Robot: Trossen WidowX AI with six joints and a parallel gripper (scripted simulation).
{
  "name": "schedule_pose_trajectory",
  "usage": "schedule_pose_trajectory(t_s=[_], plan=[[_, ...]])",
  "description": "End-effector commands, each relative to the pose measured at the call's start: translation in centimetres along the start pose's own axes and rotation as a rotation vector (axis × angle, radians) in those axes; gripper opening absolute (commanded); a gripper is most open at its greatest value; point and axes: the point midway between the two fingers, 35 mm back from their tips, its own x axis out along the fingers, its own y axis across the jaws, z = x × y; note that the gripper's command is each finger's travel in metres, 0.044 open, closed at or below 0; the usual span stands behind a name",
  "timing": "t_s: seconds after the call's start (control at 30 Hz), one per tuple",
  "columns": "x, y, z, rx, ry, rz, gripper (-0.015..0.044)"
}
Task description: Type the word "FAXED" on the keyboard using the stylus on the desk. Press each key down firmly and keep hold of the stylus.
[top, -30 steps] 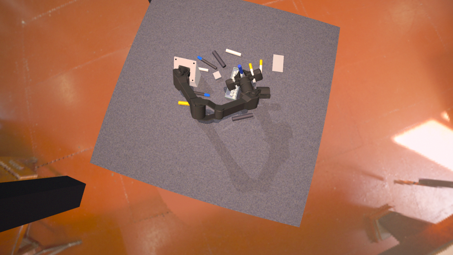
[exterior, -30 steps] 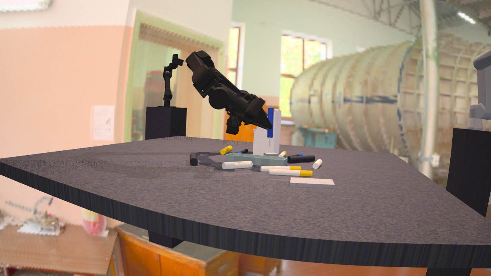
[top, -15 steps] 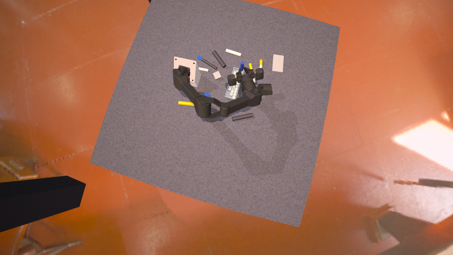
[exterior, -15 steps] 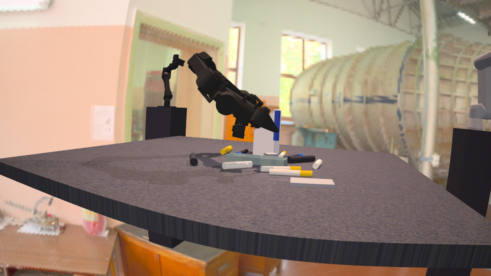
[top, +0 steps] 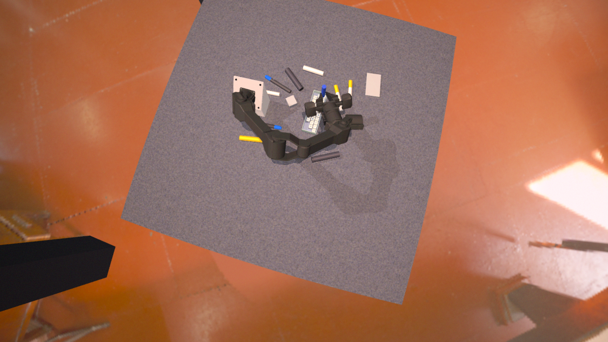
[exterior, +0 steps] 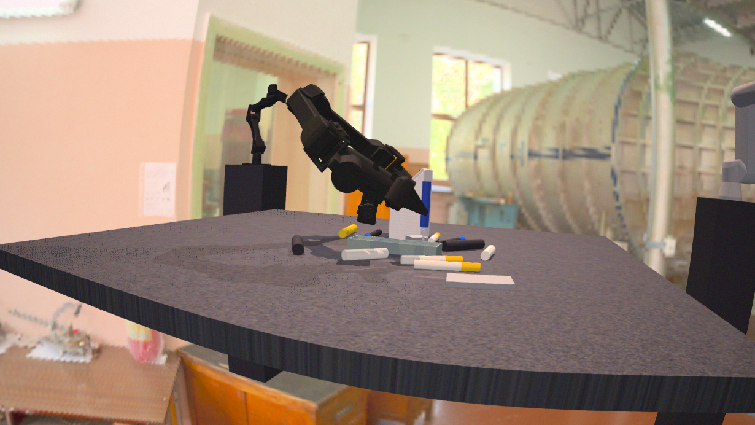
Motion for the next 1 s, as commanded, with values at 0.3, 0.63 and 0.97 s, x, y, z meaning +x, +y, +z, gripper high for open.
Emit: schedule_pose_trajectory(t_s=[0.3,0.63,0.97], plan=[[-0.04,0.33,0.46,-0.003,-0.006,0.001,0.0081],[-0.03,0.29,0.46,-0.003,-0.006,0.001,0.0081],[0.06,0.06,0.5,-0.003,-0.005,0.001,0.0081]])
